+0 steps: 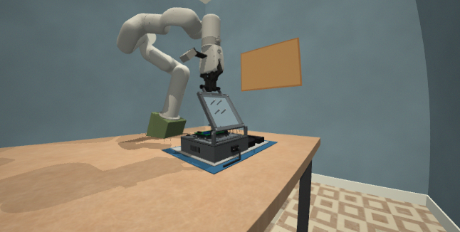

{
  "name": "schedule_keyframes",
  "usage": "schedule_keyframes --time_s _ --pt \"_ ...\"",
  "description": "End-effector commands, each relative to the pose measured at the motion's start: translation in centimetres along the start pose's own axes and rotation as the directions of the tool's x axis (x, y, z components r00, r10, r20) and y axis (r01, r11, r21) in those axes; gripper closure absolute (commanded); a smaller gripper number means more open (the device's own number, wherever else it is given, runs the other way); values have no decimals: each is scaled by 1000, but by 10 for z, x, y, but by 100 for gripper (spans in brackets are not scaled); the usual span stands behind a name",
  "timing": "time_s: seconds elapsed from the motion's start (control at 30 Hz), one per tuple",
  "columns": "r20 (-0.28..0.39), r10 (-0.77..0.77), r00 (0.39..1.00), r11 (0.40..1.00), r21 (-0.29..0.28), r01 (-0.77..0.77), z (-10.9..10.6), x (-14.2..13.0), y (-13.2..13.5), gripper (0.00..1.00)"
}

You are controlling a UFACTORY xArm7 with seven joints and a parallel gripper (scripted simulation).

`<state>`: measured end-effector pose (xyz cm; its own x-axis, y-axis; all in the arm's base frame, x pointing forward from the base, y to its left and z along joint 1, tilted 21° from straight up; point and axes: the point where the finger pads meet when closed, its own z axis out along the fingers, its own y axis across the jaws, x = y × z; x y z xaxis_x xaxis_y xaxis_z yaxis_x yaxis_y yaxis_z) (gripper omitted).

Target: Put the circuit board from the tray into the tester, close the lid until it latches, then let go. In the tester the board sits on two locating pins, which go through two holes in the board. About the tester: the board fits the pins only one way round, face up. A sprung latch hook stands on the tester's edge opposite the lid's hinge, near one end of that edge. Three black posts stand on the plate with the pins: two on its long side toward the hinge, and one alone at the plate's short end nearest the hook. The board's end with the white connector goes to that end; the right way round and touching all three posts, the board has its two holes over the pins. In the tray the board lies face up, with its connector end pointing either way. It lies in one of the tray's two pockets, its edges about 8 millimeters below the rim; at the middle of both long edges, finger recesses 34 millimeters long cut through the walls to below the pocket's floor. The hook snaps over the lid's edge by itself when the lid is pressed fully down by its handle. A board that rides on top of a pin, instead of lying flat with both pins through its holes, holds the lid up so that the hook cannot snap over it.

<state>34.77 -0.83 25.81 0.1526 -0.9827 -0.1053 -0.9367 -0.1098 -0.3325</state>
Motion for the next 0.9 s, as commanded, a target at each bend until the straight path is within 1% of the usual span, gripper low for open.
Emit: schedule_keyframes --time_s 0.0,0.27,0.87 --pt "0 0 1000 1000 3 0 6 0 9 100" --pt "0 0 1000 1000 4 0 15 0 20 100" --pt "-1 0 1000 1000 3 0 45 0 46 100"
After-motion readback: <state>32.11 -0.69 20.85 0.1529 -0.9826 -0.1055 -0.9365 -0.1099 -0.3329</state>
